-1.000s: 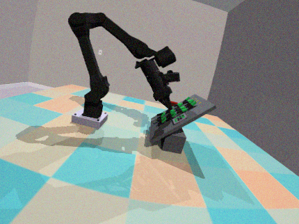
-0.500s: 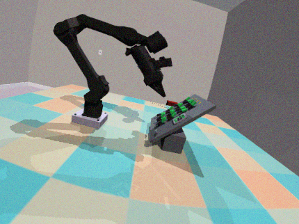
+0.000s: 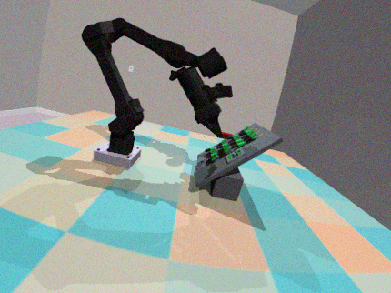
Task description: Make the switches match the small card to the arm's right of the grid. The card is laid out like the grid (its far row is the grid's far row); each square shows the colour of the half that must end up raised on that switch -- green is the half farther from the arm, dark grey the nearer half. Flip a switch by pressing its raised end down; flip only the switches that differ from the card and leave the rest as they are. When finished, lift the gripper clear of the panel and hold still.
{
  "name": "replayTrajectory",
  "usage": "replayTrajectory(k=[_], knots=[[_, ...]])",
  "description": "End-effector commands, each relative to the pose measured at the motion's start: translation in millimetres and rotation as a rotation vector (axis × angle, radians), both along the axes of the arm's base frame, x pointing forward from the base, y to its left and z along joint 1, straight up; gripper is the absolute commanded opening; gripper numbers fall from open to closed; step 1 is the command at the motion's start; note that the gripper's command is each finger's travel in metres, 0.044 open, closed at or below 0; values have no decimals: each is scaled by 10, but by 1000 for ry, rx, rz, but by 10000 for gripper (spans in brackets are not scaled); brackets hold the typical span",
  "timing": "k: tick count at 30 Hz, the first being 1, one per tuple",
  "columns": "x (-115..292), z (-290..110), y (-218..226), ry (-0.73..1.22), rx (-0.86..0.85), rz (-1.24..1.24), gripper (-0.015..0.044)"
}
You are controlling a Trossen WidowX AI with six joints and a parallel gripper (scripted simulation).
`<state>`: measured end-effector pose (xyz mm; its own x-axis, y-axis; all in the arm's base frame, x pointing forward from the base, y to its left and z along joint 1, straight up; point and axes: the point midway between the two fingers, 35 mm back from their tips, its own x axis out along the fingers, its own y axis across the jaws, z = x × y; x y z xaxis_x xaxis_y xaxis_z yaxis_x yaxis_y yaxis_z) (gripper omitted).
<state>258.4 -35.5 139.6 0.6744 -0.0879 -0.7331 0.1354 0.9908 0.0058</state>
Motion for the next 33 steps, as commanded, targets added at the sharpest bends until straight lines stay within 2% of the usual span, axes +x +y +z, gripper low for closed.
replayTrajectory(k=[1, 33], knots=[[32, -47, -3, 2, 0, 5, 0], [177, -195, -21, 1, 0, 5, 0]])
